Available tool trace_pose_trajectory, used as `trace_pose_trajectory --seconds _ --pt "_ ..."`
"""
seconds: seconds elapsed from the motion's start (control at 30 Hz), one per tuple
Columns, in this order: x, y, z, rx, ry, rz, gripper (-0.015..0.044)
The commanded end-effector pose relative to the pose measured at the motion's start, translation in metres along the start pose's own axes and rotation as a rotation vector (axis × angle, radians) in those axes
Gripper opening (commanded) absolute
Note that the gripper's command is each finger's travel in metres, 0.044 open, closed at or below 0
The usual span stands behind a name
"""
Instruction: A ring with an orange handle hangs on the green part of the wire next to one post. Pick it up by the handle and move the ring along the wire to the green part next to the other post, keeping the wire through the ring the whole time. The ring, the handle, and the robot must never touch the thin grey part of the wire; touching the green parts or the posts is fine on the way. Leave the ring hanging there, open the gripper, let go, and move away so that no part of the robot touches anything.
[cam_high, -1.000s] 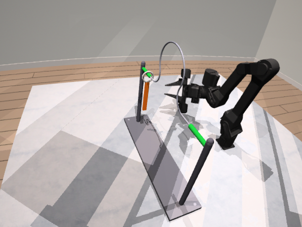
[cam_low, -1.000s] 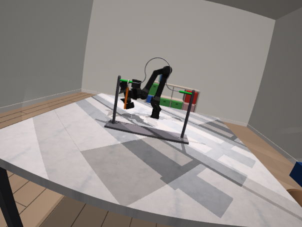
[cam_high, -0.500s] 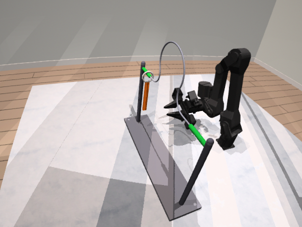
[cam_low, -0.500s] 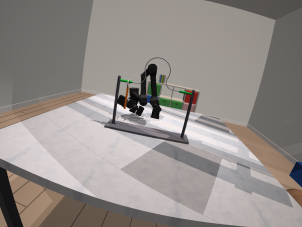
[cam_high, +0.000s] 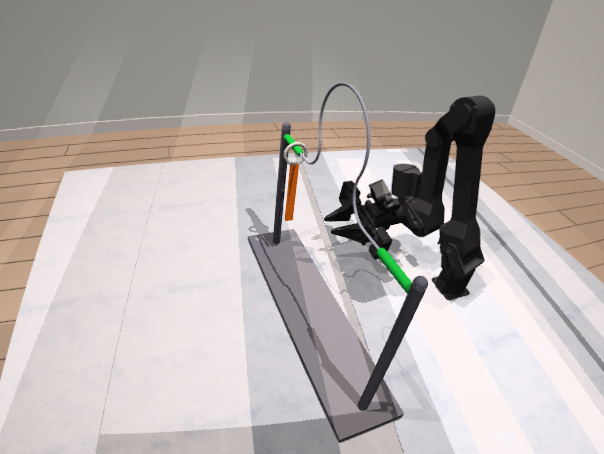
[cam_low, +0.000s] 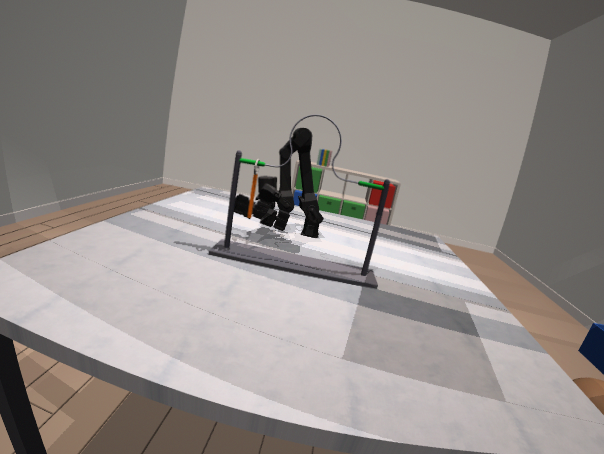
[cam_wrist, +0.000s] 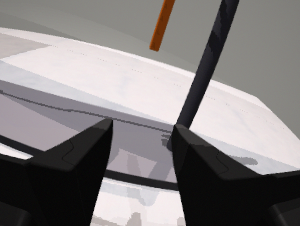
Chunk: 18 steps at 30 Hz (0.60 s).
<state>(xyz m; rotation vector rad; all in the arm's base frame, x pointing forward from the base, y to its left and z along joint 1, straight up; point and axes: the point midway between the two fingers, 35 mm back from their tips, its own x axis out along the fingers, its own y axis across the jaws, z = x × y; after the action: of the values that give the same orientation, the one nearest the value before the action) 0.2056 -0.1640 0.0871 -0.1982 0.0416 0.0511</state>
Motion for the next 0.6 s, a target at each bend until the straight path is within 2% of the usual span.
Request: trace_pose_trajectory --seconds 0.0,0.23,0.57 --pt "0.017 -0.008 0.015 0.058 -0.013 -0.002 0.0160" --pt "0.045 -0.009 0.047 0.178 -0.054 -0.003 0.0160" --pt "0.049 -0.010 0.048 0.181 -0.056 -0.003 0.0160"
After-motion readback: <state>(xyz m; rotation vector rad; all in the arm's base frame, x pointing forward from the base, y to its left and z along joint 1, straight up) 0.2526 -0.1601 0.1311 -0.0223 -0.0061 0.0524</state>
